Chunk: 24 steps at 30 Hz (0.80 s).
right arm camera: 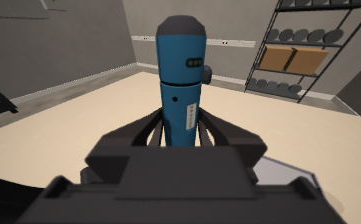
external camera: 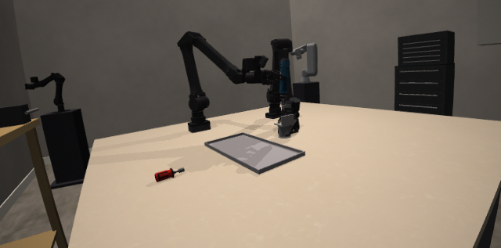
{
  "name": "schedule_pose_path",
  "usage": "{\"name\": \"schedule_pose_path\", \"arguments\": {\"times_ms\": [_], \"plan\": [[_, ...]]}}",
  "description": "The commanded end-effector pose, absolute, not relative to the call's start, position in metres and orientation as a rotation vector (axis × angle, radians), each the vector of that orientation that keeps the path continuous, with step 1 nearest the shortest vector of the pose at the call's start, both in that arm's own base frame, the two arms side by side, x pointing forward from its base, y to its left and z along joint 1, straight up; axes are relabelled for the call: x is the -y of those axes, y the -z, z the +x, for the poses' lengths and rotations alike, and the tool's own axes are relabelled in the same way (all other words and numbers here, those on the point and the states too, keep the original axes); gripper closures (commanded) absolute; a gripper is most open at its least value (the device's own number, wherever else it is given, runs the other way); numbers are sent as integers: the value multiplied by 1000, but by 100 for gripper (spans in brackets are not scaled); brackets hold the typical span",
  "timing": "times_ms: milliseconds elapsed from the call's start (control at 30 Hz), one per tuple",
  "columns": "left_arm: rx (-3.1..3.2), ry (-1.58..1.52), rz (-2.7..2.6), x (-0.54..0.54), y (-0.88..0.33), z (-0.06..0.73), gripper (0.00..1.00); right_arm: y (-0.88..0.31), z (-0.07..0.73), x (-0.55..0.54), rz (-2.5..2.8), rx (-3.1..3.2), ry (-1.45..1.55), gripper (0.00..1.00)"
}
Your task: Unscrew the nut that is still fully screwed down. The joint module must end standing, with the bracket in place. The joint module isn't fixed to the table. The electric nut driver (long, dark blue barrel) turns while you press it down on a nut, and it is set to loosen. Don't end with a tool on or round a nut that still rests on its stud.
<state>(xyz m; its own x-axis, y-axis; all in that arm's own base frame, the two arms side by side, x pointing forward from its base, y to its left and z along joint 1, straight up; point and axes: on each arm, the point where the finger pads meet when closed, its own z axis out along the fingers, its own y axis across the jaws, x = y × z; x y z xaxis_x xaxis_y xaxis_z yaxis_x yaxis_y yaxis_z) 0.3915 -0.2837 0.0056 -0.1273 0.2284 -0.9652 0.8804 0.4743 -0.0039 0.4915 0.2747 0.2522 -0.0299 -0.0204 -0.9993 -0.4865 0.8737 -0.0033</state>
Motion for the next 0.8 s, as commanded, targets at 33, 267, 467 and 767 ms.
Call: {"name": "schedule_pose_path", "arguments": {"times_ms": [33, 267, 467, 767], "plan": [[-1587, 751, 978, 291, -20, 391, 41, -328, 505, -277, -358, -1420, -416, 58], [-1587, 751, 978, 291, -20, 391, 41, -328, 498, -273, -358, -1420, -416, 58], [-1587, 751, 978, 291, -20, 391, 41, -321, 495, -272, -361, -1432, -415, 58], [-1587, 751, 978, 291, -20, 391, 41, -295, 476, -262, -373, -1478, -408, 58]]}}
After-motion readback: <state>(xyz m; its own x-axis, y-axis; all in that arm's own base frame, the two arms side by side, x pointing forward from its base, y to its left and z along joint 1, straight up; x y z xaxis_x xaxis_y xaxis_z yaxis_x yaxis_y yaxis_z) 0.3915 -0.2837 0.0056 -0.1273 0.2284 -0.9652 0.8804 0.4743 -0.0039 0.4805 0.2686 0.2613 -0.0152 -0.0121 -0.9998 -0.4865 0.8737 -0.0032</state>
